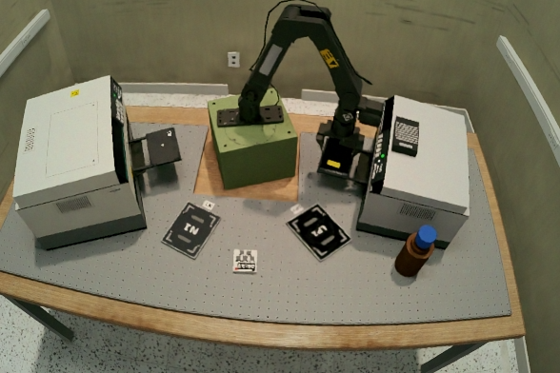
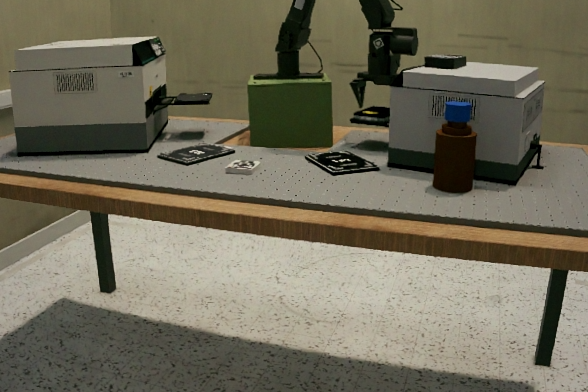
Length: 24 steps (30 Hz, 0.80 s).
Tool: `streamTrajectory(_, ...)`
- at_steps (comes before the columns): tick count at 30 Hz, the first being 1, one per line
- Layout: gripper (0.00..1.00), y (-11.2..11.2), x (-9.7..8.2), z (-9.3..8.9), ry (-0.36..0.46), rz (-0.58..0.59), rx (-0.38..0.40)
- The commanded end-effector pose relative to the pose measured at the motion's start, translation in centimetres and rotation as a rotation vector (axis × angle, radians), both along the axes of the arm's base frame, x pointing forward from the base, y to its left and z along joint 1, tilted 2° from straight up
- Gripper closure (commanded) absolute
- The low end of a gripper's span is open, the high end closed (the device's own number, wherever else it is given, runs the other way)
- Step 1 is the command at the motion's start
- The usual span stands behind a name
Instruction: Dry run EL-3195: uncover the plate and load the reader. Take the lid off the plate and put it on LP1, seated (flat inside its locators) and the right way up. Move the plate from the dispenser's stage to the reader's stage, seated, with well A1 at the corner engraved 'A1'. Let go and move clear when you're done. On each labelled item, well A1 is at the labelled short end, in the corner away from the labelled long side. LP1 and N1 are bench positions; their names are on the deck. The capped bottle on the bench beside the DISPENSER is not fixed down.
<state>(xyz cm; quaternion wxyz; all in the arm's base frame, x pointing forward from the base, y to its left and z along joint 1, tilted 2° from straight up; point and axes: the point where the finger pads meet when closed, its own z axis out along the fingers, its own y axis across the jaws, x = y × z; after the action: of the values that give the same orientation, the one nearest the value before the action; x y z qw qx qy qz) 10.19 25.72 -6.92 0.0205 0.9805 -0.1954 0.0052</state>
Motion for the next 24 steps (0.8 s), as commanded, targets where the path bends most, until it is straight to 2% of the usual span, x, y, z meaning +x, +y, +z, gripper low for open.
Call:
streamTrajectory(1, 0.0, 1.3, 0.5, 0.9, -0.013, 0.001, 0.056)
streamTrajectory(8, 0.0, 0.0, 0.0, -0.6, 0.006, 0.0, 0.008)
streamTrajectory(13, 0.0, 0.8, 0.3, -0.3, -0.004, 0.0, 0.035)
streamTrajectory(16, 0.0, 0.2, 0.1, -0.8, 0.003, -0.001, 0.017)
streamTrajectory(24, 0.0, 0.5, 0.3, -0.6, -0.004, -0.001, 0.032)
